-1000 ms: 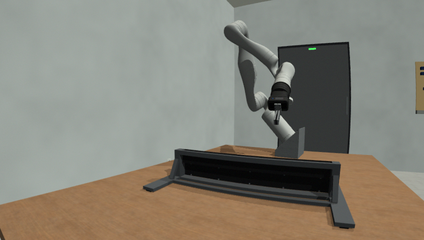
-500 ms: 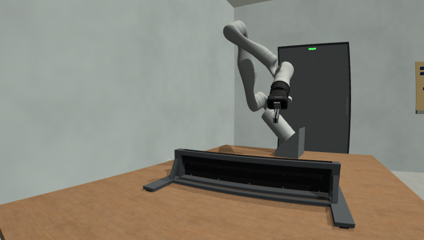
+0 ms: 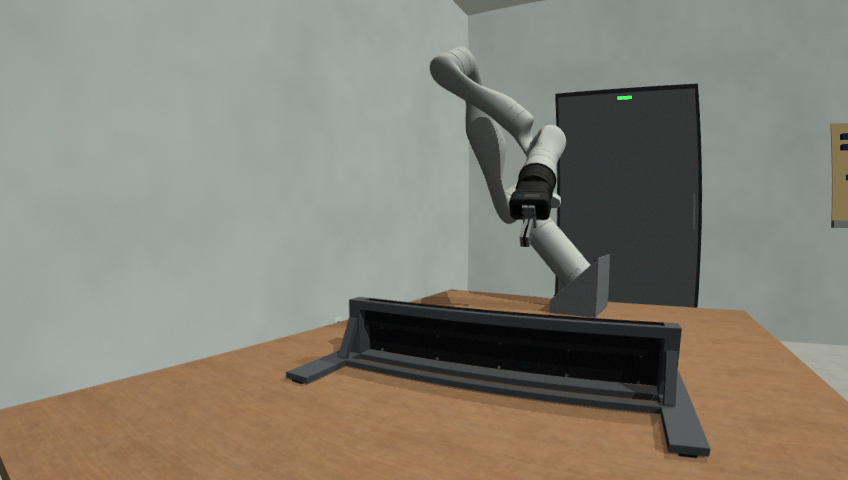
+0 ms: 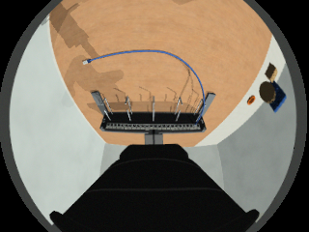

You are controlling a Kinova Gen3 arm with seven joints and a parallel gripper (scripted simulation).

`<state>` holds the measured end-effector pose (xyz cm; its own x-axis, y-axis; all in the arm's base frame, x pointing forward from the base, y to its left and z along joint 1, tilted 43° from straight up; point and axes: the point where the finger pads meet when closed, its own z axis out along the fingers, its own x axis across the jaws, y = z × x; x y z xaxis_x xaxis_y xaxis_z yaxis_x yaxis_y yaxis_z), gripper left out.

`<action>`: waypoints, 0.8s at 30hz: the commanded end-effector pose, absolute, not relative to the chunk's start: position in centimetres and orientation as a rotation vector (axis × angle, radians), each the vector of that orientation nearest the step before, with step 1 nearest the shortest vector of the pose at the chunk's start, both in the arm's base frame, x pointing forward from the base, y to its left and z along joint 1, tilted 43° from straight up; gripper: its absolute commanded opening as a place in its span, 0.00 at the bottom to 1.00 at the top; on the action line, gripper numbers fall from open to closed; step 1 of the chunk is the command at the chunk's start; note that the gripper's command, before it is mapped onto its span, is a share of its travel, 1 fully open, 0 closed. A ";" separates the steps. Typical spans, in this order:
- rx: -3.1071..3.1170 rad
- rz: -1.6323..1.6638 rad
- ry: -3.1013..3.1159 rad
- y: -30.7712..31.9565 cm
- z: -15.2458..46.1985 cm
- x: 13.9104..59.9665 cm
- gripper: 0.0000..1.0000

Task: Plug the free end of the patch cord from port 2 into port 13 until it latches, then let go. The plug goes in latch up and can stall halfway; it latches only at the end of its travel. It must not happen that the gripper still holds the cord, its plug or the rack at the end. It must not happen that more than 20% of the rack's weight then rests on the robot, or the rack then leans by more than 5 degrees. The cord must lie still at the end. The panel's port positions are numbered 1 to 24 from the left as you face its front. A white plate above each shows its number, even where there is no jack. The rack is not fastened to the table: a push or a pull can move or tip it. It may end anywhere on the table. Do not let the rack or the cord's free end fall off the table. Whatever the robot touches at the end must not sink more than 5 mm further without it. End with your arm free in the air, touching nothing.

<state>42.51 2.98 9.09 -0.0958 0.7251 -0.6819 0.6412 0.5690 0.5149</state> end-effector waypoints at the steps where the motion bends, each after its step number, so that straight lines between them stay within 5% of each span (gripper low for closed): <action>1: 1.142 0.116 1.769 1.6 10.9 42.9 0.00; 24: 1.142 0.116 1.769 -0.4 12.5 43.3 0.00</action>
<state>43.16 -0.36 12.50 -0.0706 0.7339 -0.6755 0.6394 0.5531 0.5341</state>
